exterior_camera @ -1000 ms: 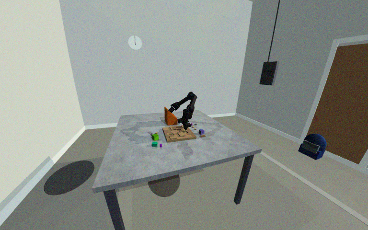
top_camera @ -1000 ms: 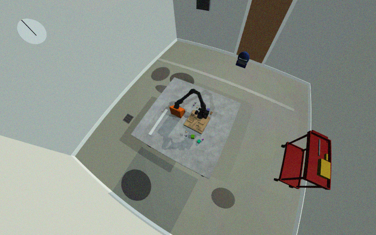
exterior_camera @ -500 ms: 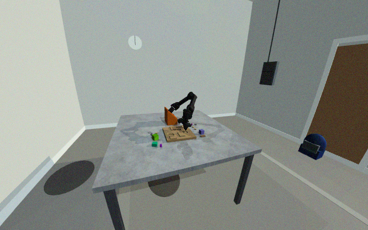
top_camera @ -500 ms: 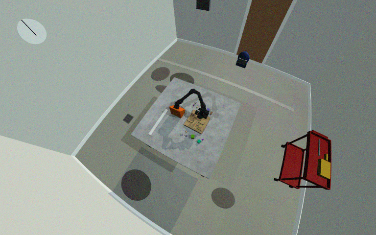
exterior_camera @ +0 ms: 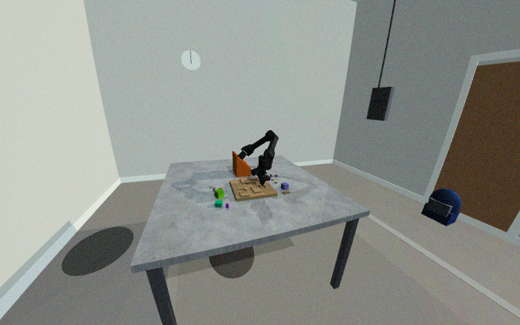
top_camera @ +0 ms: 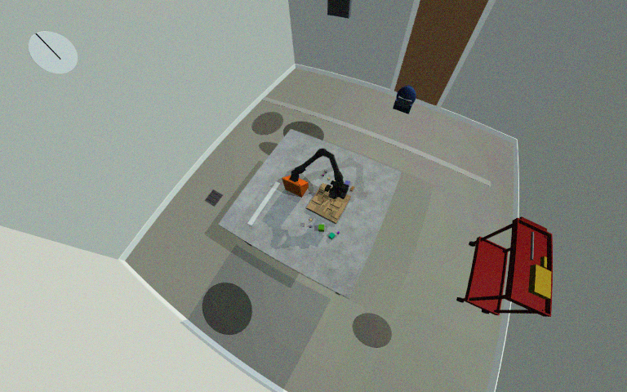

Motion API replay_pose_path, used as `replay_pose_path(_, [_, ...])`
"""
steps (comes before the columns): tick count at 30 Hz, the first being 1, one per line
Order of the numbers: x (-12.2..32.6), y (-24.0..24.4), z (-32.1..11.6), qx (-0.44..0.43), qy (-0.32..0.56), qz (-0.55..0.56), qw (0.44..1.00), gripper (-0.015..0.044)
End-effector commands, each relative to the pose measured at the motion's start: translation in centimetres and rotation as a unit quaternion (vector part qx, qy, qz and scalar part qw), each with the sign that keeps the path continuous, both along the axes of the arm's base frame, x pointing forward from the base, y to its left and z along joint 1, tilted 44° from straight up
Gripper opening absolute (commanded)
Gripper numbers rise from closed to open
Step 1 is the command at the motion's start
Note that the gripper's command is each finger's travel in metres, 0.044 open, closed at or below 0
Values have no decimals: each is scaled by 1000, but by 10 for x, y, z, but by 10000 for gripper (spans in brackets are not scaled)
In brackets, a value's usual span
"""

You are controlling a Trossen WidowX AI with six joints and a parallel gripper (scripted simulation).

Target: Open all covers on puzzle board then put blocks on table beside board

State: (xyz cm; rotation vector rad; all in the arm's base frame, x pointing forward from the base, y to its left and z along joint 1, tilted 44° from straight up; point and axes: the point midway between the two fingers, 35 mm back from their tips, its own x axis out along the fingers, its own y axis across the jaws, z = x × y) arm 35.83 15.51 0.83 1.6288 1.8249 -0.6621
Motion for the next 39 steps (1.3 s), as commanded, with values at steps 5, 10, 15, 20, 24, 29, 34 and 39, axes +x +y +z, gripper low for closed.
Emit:
replay_pose_path(5, [-1,6,-5,3,3,-1,1000,144])
replay_pose_path(10, [-2,9,-8,3,3,-1,1000,144])
replay_pose_path(15, [-2,10,-9,3,3,-1,1000,144])
replay_pose_path(20, [-2,12,-12,3,3,-1,1000,144])
replay_pose_path(24, [-3,15,-14,3,3,-1,1000,144])
replay_pose_path(29, [-2,15,-15,1,0,0,1000,130])
replay_pose_path(34, [-2,15,-15,1,0,0,1000,97])
replay_pose_path(39, [-2,15,-15,1,0,0,1000,80])
